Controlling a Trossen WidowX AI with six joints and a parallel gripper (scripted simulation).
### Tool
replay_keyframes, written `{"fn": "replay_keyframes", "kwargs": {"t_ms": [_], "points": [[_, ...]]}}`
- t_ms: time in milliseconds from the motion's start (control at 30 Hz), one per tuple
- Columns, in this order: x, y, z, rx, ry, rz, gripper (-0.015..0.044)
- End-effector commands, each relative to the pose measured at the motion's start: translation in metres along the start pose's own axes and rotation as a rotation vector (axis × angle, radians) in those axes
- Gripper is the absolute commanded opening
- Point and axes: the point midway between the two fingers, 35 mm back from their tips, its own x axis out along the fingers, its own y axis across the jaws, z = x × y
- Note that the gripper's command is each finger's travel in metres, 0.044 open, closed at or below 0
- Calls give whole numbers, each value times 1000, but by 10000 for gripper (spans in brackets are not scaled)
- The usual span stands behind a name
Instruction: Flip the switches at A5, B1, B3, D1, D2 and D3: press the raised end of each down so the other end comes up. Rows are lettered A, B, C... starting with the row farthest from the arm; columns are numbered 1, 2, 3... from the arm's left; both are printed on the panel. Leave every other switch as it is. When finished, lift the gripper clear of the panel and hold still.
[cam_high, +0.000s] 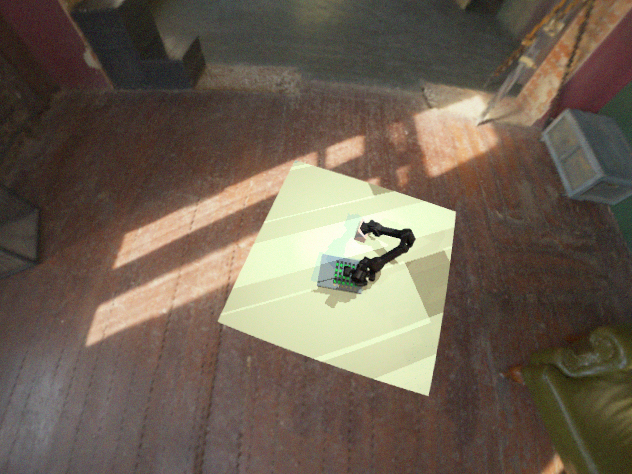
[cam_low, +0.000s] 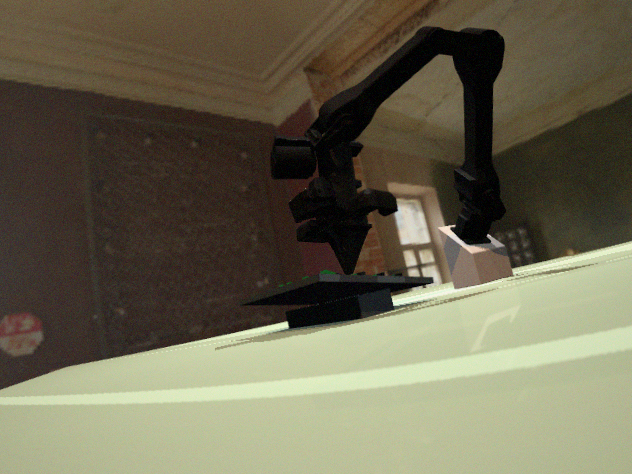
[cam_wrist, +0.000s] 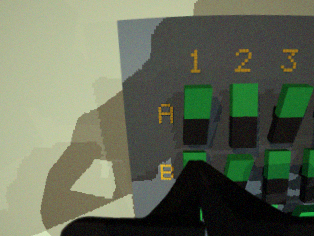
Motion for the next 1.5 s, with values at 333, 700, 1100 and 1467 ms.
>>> {"fn": "replay_keyframes", "kwargs": {"t_ms": [333, 700, 1100, 1467], "points": [[-63, -13, -7, 4, -25, -2, 0], [-45, -53, -22, 3, -39, -3, 0], [-18, -52, -22, 3, -52, -1, 0], [-8, -52, -21, 3, -52, -1, 0]]}}
